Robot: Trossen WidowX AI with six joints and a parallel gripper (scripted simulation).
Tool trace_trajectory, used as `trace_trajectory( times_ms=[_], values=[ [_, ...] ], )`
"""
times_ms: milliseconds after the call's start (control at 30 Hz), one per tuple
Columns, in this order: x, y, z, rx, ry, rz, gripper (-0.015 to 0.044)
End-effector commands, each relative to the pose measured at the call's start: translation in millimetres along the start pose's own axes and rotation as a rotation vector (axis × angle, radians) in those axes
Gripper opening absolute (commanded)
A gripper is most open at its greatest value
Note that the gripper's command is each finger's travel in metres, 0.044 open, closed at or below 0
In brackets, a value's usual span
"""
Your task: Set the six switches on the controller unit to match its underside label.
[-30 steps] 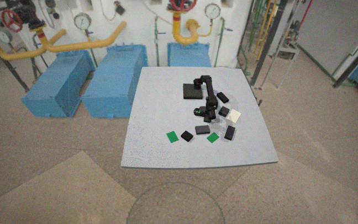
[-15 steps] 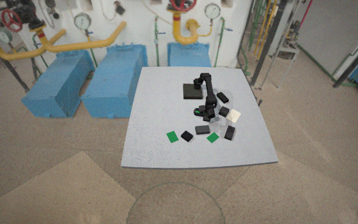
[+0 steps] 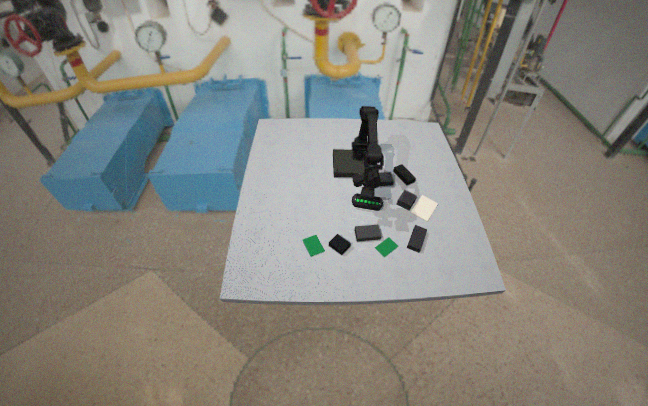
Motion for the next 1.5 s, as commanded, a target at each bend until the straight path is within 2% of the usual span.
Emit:
trace_trajectory(
  times_ms=[0, 300, 833, 1467],
  values=[
    [-7, -30, 1, -0.08, -0.03, -0.003, 0.0],
    [-16, -92, 19, -0.226, -0.088, 0.002, 0.0],
    [-16, -91, 20, -0.216, -0.081, 0.007, 0.0],
    [8, 41, 7, 0.105, 0.03, 0.001, 0.0]
  ],
)
Point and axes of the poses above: the point midway between the two fingers, 35 mm back from their tips, its own z axis out along the fingers, its own y axis across the jaws, x = y × z, the point moved 8 cm from there along -z, back along the fingers, and after that the axes turned 15 degrees about -z, right-handed, at the moved point
